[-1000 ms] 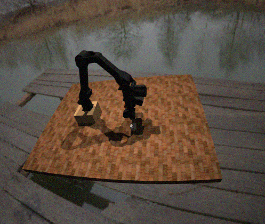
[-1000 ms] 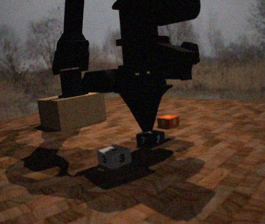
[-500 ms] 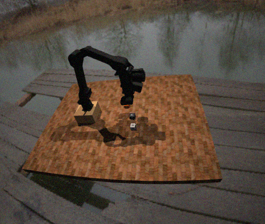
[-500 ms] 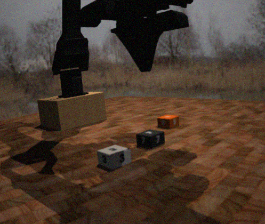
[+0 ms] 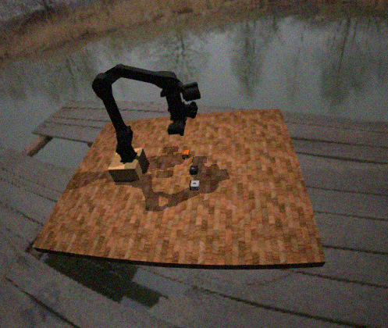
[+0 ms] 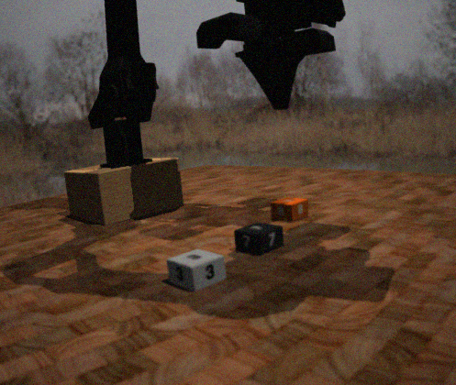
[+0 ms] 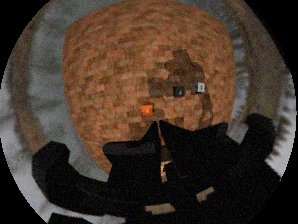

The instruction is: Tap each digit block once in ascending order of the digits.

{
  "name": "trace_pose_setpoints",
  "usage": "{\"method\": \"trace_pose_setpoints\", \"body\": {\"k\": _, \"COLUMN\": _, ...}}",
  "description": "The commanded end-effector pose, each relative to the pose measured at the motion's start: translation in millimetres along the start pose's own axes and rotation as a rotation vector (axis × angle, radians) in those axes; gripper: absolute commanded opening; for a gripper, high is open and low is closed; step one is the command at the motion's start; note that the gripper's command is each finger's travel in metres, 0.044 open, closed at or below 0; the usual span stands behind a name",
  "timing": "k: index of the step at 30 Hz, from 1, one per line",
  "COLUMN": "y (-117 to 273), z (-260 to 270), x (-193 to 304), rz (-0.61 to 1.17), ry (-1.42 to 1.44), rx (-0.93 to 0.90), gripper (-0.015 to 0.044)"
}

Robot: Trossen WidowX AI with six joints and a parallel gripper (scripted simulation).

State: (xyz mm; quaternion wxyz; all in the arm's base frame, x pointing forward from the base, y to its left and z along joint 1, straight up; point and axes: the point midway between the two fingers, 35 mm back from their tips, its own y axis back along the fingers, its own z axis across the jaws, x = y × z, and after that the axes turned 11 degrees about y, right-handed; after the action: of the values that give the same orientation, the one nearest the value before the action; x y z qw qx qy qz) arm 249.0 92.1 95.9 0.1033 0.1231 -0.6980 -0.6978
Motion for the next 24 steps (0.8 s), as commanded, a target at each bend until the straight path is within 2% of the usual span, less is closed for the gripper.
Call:
{"method": "trace_pose_setpoints", "body": {"k": 1, "y": -2, "z": 16, "x": 13, "rz": 0.007, "ry": -0.020, "rx": 0.000, "gripper": 0.0020}}
{"method": "trace_pose_setpoints", "body": {"k": 5, "y": -5, "z": 16, "x": 13, "rz": 0.007, "ry": -0.020, "rx": 0.000, "gripper": 0.0020}}
{"method": "trace_pose_setpoints", "body": {"k": 11, "y": -81, "z": 16, "x": 14, "rz": 0.008, "ry": -0.020, "rx": 0.000, "gripper": 0.0020}}
{"method": "trace_pose_setpoints", "body": {"k": 24, "y": -92, "z": 16, "x": 14, "rz": 0.008, "ry": -0.020, "rx": 0.000, "gripper": 0.0020}}
